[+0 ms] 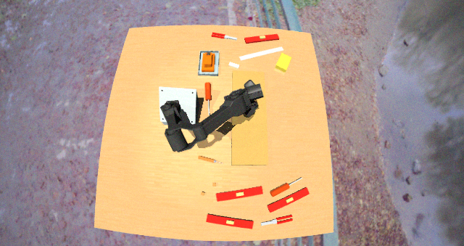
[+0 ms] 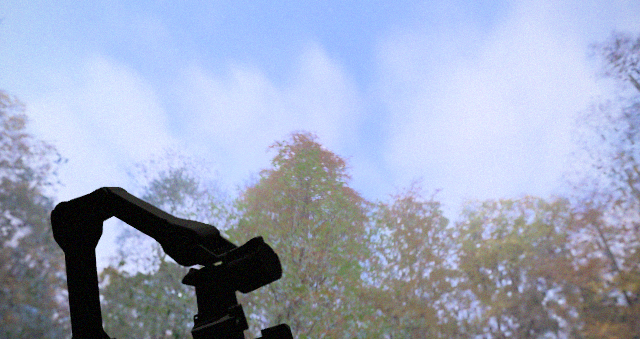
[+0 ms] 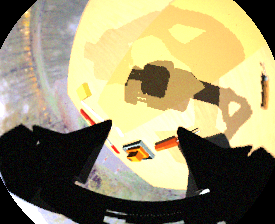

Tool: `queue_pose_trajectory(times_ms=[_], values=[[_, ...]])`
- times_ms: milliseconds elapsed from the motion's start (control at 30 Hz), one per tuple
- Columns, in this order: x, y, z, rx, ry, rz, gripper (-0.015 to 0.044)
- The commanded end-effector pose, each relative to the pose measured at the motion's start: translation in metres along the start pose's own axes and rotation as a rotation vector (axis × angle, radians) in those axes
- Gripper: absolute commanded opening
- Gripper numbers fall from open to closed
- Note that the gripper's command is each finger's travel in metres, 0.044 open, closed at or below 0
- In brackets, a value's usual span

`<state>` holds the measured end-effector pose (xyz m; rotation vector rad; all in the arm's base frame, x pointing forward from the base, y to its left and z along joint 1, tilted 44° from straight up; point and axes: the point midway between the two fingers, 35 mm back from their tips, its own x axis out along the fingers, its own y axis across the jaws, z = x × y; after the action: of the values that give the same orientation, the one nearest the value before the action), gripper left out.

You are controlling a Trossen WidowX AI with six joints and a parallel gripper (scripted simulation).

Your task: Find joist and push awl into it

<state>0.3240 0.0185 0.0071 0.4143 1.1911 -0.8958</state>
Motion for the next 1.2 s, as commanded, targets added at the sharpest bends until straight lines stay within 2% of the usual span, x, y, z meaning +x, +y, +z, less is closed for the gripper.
queue_pose_trajectory(times_ms=[0, 433, 833, 1167], values=[[-0.013, -0.056, 0.042, 0.499, -0.047, -0.007, 0.0440], [-0.038, -0.181, 0.089, 1.497, -0.224, 0.019, 0.0440], [-0.065, -0.297, 0.078, 2.409, -0.516, 0.141, 0.0440], [-0.066, -0.303, 0.076, 2.463, -0.539, 0.154, 0.0440]])
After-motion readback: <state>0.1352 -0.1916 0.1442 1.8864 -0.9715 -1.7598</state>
